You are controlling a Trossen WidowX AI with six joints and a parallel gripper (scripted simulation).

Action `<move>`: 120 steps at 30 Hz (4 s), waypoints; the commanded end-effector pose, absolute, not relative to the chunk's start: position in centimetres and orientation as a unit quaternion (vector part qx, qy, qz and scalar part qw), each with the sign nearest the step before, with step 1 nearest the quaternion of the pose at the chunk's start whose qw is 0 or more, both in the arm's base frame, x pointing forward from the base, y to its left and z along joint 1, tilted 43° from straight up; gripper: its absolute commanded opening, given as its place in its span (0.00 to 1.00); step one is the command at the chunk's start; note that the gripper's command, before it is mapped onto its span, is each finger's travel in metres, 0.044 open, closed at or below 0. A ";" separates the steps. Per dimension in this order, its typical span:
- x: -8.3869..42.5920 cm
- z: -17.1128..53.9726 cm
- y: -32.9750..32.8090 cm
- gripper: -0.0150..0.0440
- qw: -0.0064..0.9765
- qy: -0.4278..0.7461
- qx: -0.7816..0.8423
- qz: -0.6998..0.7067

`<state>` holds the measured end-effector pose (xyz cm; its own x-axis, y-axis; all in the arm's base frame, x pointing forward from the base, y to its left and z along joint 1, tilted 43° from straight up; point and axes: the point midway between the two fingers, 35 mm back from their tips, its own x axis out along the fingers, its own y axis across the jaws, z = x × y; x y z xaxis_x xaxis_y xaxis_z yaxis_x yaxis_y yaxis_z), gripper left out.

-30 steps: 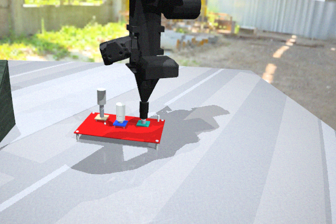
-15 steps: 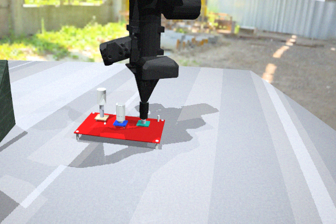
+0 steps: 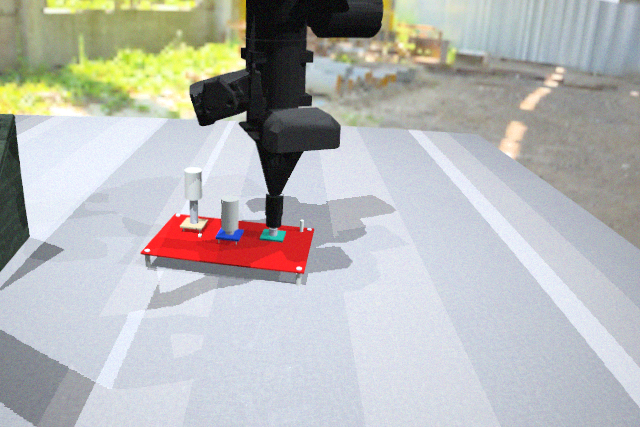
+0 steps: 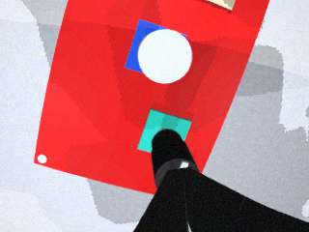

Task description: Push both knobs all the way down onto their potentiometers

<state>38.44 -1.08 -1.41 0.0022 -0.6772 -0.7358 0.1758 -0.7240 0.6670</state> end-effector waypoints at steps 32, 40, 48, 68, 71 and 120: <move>38.7 -2.9 -3.0 0.25 0.303 -0.213 0.630 -0.683; 38.7 -2.9 -3.0 0.25 0.303 -0.213 0.630 -0.683; 38.7 -2.9 -3.1 0.25 0.303 -0.213 0.630 -0.683; 38.7 -3.0 -3.1 0.25 0.303 -0.213 0.630 -0.683; 38.7 -3.0 -3.1 0.25 0.303 -0.213 0.630 -0.683; 37.1 0.5 0.4 0.74 0.303 -0.211 0.628 -0.685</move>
<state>38.36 -0.30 0.04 -0.0287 -0.6841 -0.7288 0.1474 -0.7240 0.6738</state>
